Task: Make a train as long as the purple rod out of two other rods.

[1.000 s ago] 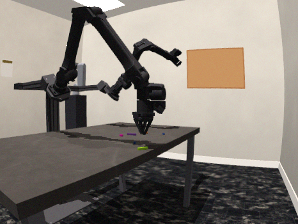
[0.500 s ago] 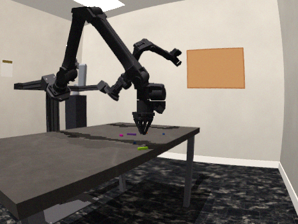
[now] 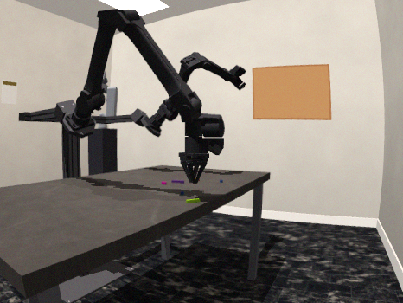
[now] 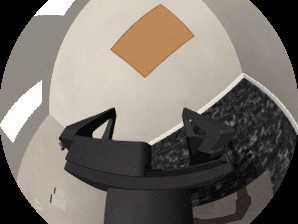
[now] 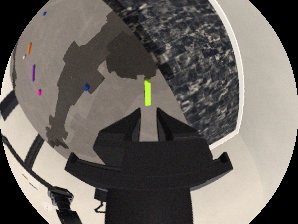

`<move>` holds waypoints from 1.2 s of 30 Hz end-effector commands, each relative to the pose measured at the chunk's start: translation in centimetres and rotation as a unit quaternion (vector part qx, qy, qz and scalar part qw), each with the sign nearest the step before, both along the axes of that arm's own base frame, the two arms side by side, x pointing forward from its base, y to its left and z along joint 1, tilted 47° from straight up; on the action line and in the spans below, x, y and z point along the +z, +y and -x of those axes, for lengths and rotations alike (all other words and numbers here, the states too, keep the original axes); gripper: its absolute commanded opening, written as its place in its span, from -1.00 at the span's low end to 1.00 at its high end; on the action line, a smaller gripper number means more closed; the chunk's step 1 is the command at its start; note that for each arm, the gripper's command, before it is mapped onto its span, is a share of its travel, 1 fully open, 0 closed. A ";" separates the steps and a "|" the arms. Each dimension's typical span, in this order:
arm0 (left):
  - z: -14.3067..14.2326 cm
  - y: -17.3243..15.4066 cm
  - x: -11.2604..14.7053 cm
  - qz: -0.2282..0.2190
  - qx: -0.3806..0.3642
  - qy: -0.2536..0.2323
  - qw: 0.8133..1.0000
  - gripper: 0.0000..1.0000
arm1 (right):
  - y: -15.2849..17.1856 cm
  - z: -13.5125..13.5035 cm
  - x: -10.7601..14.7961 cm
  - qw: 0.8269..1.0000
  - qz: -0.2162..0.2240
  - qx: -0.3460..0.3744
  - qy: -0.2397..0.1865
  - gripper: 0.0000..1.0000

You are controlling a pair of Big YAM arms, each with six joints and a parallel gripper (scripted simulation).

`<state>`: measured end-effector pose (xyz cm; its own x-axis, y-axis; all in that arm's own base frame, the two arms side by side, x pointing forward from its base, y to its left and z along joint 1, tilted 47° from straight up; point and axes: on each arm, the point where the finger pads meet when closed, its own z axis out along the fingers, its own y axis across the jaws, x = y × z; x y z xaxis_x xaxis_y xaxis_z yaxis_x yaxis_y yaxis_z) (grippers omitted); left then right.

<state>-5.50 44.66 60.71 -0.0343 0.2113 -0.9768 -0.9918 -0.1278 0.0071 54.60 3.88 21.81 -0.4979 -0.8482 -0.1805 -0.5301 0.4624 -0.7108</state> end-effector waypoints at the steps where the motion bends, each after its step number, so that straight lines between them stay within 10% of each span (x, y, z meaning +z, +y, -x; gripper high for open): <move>1: 0.3 -0.8 0.7 -0.012 0.002 -0.002 1.000 1.00 | -0.4 -1.2 0.2 1.000 0.003 0.001 -0.005 -0.53; 36: 0.3 -0.8 0.7 -0.012 0.002 -0.002 1.000 1.00 | -1.7 -4.2 -2.4 1.000 0.003 0.000 -0.008 -0.53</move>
<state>-5.50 44.66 60.71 -0.0343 0.2113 -0.9768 -0.9918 -0.1278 0.0071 57.46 2.83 18.70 -0.4981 -0.8487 -0.1779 -0.5335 0.4616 -0.7087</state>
